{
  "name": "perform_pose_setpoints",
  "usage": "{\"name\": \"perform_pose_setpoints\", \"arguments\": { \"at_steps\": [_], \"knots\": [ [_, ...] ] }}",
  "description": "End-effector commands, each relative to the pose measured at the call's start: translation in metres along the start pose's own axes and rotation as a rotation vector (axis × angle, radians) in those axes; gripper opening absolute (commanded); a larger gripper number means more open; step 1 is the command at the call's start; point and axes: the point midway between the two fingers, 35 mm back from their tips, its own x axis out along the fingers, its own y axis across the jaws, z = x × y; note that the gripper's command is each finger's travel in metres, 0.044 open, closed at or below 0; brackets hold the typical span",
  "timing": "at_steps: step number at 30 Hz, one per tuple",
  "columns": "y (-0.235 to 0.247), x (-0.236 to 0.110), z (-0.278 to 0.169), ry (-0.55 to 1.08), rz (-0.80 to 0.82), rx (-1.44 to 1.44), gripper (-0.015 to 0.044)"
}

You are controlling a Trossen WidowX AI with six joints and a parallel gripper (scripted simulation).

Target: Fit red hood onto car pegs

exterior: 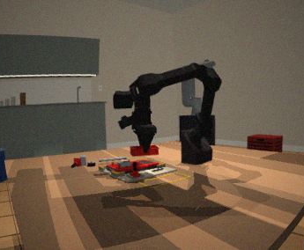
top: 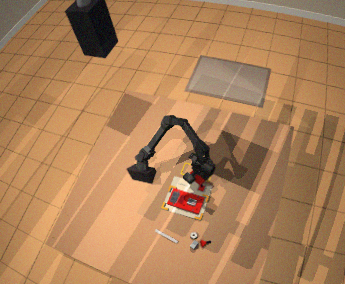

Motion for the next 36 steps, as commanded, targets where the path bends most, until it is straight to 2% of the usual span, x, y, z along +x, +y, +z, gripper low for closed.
{"name": "perform_pose_setpoints", "arguments": {
  "at_steps": [1, 30, 36],
  "knots": [
    [-0.013, -0.004, 0.014, -0.015, -0.002, -0.066, 0.0],
    [-0.119, -0.004, 0.063, -0.012, 0.004, -0.435, 0.0],
    [-0.125, -0.004, 0.065, -0.012, 0.006, -0.453, 0.0]
  ]
}}
